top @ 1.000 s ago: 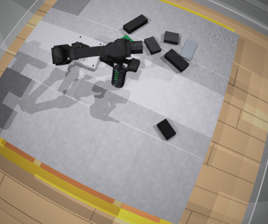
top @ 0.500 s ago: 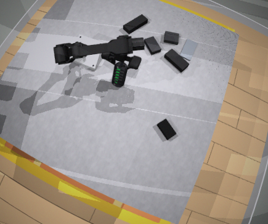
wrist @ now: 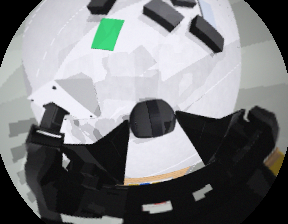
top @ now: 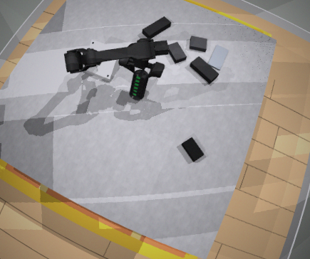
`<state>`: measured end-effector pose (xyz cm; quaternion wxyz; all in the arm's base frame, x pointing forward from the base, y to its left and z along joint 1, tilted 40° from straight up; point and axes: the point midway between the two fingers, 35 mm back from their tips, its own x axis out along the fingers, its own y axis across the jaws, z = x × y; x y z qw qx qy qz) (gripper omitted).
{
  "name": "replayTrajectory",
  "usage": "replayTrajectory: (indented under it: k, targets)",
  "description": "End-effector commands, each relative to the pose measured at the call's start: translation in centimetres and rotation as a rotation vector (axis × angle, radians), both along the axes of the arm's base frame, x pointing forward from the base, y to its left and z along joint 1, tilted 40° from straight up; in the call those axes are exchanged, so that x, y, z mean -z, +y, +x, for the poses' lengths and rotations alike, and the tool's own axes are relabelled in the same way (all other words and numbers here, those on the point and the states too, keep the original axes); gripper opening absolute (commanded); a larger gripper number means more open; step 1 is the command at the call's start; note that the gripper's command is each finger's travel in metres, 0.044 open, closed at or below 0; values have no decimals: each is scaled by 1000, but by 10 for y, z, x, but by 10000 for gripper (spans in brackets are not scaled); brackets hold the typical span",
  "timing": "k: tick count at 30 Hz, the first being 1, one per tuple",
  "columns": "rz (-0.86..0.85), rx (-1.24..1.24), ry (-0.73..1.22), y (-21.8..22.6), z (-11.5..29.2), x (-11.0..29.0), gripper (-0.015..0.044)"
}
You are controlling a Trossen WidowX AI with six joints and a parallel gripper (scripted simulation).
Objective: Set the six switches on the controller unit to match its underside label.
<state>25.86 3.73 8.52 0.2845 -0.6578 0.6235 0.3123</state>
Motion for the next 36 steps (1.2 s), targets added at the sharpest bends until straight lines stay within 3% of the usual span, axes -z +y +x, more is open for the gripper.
replayTrajectory:
  k: [1,36]
  targets:
    - [7,9,9,3,-2,5,338]
    - [9,9,9,18,-3,29,335]
